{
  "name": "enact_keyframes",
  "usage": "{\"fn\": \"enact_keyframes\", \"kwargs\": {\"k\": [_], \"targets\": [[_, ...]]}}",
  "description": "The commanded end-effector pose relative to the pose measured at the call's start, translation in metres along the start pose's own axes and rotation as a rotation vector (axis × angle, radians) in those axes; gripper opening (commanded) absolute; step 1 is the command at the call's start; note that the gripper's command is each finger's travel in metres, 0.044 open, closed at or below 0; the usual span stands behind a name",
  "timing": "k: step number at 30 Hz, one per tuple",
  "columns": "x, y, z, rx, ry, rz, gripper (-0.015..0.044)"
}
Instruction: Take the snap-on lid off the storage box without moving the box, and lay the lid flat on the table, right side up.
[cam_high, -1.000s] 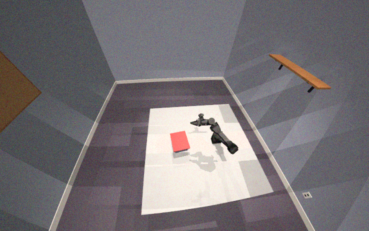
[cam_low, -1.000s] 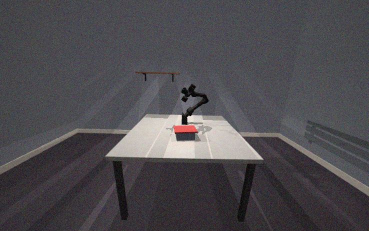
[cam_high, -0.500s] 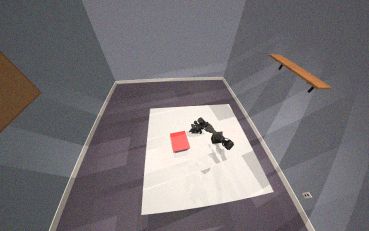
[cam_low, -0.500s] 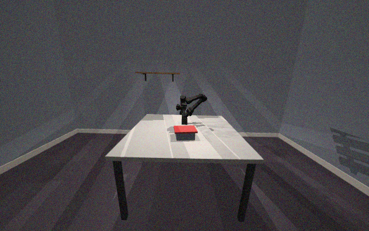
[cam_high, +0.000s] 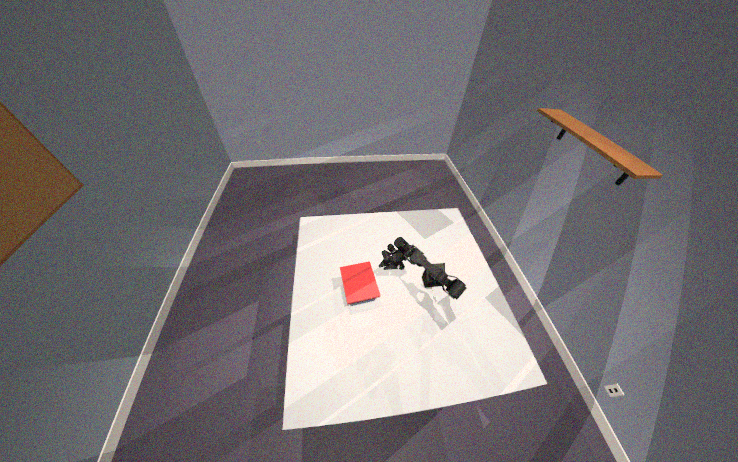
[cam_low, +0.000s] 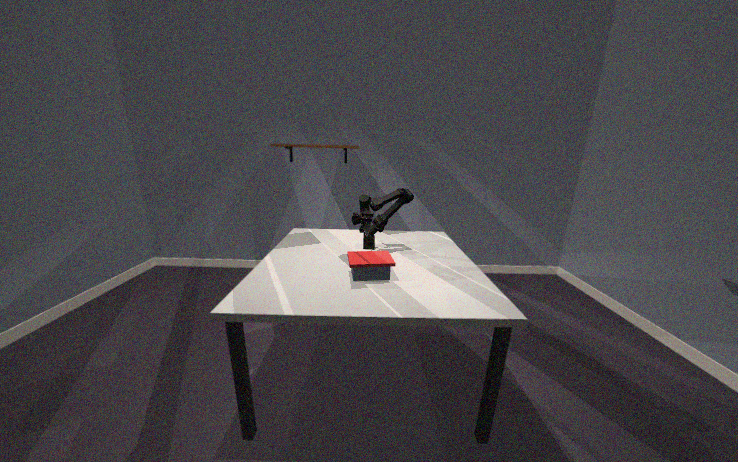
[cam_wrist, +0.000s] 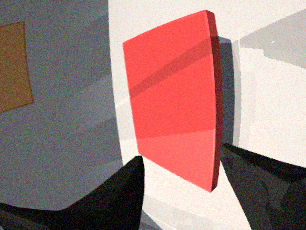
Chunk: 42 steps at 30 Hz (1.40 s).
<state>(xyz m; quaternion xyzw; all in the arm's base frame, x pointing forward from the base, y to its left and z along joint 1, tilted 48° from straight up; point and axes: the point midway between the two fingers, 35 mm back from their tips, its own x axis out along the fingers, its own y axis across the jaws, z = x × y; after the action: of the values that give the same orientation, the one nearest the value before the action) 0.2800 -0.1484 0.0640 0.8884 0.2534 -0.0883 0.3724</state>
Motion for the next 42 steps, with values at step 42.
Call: {"fn": "enact_keyframes", "kwargs": {"k": [42], "targets": [[0.079, -0.045, -0.002, 0.017, 0.002, -0.018, 0.0235]]}}
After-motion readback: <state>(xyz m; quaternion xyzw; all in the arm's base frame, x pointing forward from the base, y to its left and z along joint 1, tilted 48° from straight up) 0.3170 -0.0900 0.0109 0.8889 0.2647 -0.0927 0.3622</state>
